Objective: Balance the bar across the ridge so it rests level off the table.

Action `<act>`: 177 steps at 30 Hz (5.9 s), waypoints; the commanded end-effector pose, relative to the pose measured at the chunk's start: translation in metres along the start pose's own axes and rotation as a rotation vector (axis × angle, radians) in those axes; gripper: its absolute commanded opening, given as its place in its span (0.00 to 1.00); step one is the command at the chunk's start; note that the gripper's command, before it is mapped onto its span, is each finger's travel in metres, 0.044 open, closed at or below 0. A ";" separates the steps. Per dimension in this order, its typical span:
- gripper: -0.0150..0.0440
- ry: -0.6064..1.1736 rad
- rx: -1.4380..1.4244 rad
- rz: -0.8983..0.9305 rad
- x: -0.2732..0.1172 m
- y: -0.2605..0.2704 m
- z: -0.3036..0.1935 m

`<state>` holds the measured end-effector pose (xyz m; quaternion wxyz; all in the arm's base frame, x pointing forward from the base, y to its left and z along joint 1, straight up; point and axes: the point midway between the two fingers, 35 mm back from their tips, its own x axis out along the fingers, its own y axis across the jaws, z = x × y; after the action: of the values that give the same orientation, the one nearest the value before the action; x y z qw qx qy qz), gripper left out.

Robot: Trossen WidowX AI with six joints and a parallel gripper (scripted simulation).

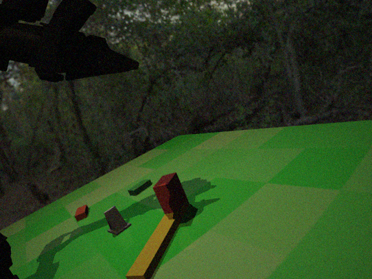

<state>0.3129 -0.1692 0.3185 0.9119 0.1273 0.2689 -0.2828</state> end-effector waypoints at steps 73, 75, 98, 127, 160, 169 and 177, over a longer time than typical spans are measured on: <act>0.79 0.583 1.674 -0.904 0.046 0.059 -0.143; 0.79 0.583 1.674 -0.904 0.051 0.059 -0.148; 0.79 0.583 1.674 -0.904 0.108 0.051 -0.228; 0.79 0.583 1.674 -0.904 0.122 0.050 -0.248; 0.25 0.581 1.671 -0.901 0.102 0.054 -0.212; 0.25 0.582 1.673 -0.902 0.088 0.055 -0.194; 0.25 0.582 1.674 -0.903 0.074 0.056 -0.178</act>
<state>0.3211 -0.0887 0.1199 0.2317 0.6718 0.2242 -0.6668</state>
